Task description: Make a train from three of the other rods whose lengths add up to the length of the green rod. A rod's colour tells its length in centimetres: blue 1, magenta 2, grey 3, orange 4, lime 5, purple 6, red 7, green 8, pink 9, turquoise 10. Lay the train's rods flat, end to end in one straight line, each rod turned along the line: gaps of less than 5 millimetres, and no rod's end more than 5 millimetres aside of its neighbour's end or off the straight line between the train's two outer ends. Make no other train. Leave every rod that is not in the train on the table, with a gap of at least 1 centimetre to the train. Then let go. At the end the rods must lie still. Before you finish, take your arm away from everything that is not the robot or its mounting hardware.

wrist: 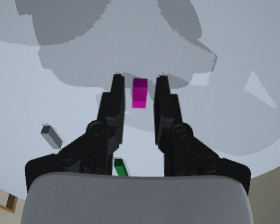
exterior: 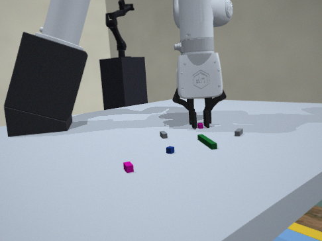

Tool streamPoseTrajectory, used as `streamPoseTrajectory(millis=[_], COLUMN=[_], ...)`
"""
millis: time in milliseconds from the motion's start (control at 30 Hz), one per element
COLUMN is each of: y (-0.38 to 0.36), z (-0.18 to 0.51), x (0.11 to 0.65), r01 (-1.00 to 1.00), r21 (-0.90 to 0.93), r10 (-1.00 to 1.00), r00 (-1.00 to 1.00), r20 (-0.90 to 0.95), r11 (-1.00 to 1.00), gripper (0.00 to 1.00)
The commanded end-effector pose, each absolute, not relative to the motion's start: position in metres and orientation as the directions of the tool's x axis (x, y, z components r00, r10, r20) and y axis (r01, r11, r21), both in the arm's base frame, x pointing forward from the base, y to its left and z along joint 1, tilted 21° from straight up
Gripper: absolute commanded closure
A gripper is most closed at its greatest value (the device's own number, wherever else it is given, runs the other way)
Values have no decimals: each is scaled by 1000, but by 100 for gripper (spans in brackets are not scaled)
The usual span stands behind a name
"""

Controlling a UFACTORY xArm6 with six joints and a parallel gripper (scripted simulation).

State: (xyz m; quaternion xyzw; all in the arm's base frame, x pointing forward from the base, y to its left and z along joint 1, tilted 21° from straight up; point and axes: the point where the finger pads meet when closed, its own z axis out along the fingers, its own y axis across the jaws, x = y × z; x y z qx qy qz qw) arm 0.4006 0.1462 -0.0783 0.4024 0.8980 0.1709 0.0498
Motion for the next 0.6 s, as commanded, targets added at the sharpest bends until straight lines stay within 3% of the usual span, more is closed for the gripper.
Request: streamPoseTrajectory(millis=[0,567], y=[146,134], z=[-78,-34], x=[401,391], r01=[705,705], r21=[349,349], r10=[740,740], r00=[-671,-671], r20=[47,47], r11=[617,617], gripper=[76,76])
